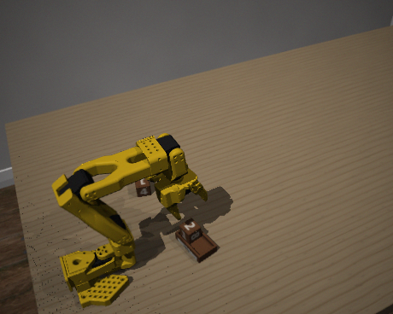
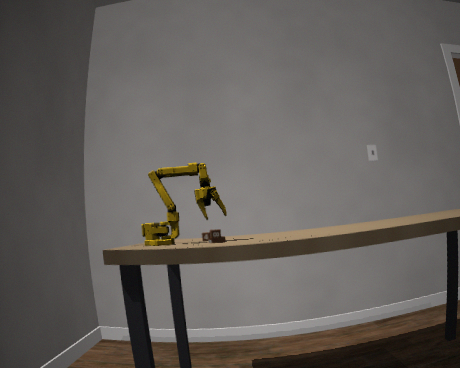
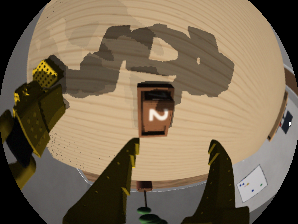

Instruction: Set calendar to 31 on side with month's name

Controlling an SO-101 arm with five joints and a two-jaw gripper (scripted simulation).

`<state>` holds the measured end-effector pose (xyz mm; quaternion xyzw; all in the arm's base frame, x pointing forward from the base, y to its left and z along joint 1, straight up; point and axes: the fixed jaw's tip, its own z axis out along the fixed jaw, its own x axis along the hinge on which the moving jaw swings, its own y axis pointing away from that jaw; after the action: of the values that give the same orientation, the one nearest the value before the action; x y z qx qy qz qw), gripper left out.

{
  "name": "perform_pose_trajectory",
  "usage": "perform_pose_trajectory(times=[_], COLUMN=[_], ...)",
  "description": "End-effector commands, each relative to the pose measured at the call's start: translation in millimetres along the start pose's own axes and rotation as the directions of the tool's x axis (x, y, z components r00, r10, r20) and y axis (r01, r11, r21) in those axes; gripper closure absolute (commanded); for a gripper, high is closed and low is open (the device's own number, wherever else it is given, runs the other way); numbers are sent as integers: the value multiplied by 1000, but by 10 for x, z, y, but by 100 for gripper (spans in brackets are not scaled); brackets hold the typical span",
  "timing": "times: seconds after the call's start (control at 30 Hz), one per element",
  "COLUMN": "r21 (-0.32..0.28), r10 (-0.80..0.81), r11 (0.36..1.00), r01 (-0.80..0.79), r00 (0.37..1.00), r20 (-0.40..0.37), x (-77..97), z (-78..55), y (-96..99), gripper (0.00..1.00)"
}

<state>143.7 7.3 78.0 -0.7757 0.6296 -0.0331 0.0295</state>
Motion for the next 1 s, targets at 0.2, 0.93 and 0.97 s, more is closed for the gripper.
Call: perform_pose_trajectory(times=[0.2, 0.93, 0.97], r21=[-37, -70, -70], r10=[-2, -16, -16], r11=[999, 997, 997], r01=[2, 16, 16], r00=[1000, 1000, 1000], r20=[6, 12, 12], x=[13, 32, 32], z=[56, 102, 105], y=[0, 57, 57], gripper=[65, 65, 65])
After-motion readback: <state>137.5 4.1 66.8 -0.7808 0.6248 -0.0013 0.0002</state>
